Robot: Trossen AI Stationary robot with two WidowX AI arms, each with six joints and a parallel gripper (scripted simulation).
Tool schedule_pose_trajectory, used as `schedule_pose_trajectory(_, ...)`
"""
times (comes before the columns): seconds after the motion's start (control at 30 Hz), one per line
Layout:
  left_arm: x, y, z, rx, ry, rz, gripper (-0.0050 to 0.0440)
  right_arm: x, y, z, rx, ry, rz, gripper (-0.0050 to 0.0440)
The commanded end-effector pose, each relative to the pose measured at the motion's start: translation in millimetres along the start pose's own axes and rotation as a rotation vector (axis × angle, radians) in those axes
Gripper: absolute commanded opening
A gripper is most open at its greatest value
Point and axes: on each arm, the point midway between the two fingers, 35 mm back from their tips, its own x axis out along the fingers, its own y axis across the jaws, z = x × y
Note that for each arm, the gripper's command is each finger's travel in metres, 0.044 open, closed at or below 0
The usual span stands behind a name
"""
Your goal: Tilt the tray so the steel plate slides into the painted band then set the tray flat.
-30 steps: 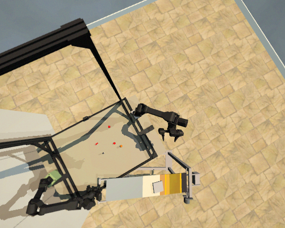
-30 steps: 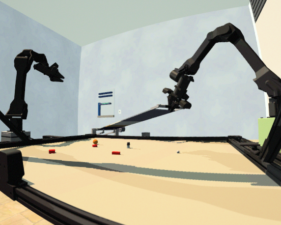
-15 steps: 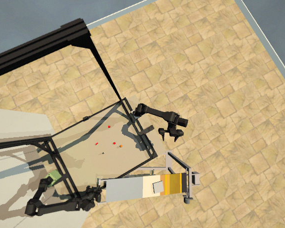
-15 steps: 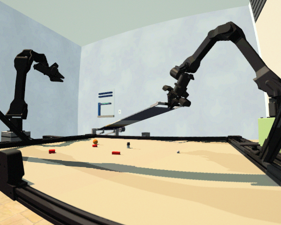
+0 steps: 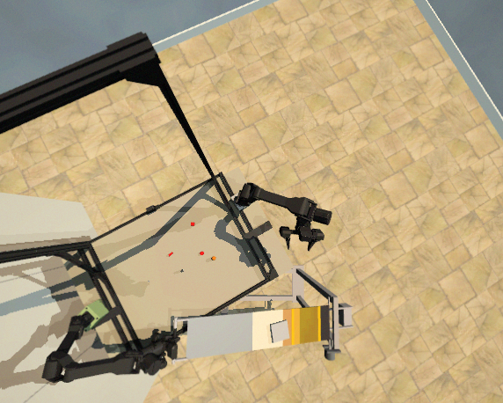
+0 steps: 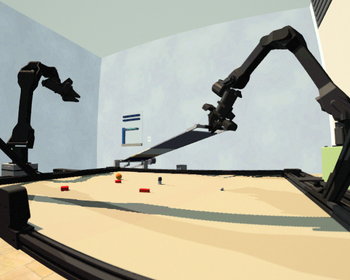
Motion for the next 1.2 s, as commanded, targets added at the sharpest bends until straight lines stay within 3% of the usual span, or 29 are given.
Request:
schedule_pose_trajectory(0.0,-1,0,0,0.0,-0.003,0.0,0.044,-23,40,1,-0.002,-0.005,0.123,0.0)
schedule_pose_trajectory(0.7,-1,0,0,0.0,-0.003,0.0,0.044,-31,51,1,-0.002,-0.005,0.155,0.0)
schedule_pose_trajectory(1.17,-1,0,0,0.0,-0.003,0.0,0.044,-28,46,1,-0.002,-0.005,0.158,0.0)
